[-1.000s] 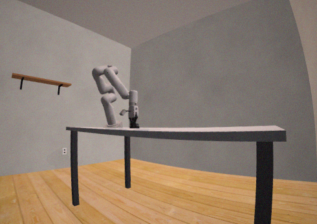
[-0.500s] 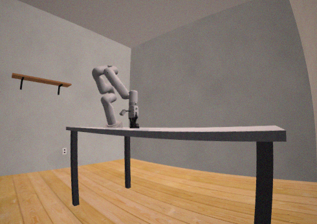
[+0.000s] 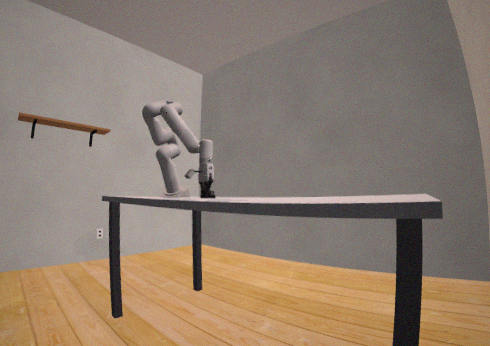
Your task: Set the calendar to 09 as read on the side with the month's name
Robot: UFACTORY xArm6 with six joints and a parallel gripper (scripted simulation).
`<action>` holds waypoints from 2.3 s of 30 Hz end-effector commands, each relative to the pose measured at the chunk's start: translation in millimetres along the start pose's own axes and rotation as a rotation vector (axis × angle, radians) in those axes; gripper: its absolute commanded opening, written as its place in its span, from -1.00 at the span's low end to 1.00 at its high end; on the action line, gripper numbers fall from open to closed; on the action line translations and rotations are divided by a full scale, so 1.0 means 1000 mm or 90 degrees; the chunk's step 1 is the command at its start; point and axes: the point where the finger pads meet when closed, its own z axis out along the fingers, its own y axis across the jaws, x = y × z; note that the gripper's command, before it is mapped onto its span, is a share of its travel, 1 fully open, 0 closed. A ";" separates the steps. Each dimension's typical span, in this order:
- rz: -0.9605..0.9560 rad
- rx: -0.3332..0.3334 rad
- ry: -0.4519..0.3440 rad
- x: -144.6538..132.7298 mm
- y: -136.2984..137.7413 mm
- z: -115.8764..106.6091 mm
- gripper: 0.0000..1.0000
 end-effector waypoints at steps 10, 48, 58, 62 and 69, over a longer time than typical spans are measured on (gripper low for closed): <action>0.000 0.002 -0.001 0.000 -0.001 -0.001 -0.47; 0.000 0.002 -0.001 0.000 -0.001 -0.001 -0.30; 0.000 0.002 -0.001 0.000 -0.001 -0.001 -0.05; 0.000 0.002 -0.001 0.000 -0.001 -0.001 -0.05; 0.000 0.002 -0.001 0.000 -0.001 -0.003 -0.05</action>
